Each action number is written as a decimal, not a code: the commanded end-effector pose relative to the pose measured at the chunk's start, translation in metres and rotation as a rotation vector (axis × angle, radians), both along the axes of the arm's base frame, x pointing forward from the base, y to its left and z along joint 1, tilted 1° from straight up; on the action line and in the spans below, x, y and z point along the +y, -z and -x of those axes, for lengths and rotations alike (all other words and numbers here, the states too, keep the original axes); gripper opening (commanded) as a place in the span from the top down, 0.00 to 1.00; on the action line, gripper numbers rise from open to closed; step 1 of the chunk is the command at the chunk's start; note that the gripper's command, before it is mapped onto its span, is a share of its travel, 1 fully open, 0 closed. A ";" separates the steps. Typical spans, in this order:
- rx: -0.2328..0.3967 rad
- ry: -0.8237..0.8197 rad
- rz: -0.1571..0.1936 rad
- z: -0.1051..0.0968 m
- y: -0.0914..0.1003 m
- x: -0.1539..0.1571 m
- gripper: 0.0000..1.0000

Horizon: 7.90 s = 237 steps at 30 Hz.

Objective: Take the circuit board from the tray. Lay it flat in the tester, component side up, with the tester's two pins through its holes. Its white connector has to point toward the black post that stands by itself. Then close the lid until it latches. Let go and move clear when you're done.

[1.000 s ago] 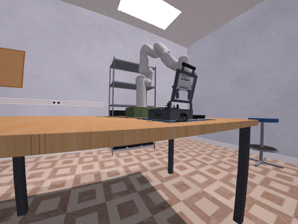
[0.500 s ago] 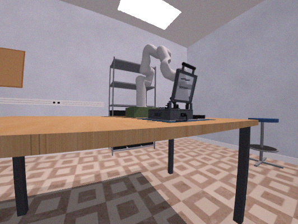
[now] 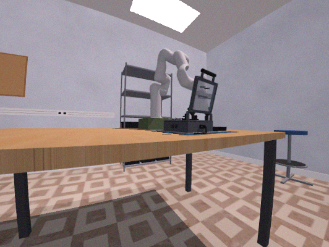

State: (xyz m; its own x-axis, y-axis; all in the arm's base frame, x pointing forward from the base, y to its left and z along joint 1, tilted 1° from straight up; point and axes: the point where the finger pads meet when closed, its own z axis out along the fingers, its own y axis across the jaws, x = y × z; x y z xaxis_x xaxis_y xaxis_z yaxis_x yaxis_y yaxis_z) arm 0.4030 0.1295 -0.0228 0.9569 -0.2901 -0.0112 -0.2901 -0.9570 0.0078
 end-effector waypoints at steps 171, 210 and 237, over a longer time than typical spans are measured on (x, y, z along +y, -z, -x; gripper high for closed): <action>0.005 -1.946 -0.023 -0.078 0.000 0.012 0.00; 0.005 -1.966 -0.023 -0.078 0.000 0.013 0.00; 0.005 -1.966 -0.023 -0.080 0.000 0.013 0.00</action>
